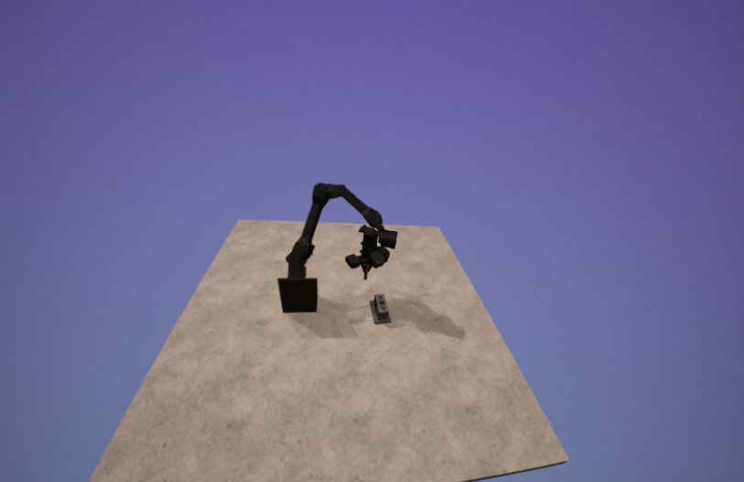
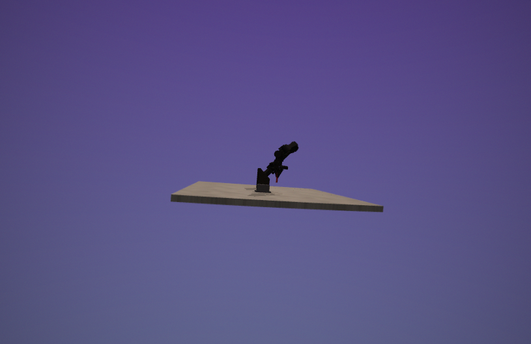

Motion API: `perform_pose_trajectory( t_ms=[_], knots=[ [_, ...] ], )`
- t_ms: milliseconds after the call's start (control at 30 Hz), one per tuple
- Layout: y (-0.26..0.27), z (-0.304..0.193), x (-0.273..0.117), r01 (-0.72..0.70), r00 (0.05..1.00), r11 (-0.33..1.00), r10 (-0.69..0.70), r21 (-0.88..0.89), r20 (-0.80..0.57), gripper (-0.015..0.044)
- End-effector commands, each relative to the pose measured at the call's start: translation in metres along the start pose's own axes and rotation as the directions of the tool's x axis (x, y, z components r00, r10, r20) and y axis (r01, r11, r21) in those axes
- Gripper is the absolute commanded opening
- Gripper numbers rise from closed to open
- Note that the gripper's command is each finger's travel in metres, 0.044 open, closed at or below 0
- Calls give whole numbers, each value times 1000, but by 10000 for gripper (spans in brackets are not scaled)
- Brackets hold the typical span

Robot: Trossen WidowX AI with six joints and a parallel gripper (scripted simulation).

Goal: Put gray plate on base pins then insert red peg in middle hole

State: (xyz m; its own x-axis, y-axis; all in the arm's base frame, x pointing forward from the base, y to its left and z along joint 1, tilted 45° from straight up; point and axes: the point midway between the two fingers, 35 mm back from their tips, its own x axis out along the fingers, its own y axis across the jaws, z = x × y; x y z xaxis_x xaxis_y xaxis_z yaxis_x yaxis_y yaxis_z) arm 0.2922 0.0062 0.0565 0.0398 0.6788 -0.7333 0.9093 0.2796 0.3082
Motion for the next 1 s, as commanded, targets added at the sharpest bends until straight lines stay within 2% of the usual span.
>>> perform_pose_trajectory(
  t_ms=[0, 967],
  knots=[
    [2, 16, 0, 2, 1000, 1000, -2, 1, 0, 0],
    [4, 106, 3, -9, 1000, 1000, 9, -4, -9, 0]
  ],
)
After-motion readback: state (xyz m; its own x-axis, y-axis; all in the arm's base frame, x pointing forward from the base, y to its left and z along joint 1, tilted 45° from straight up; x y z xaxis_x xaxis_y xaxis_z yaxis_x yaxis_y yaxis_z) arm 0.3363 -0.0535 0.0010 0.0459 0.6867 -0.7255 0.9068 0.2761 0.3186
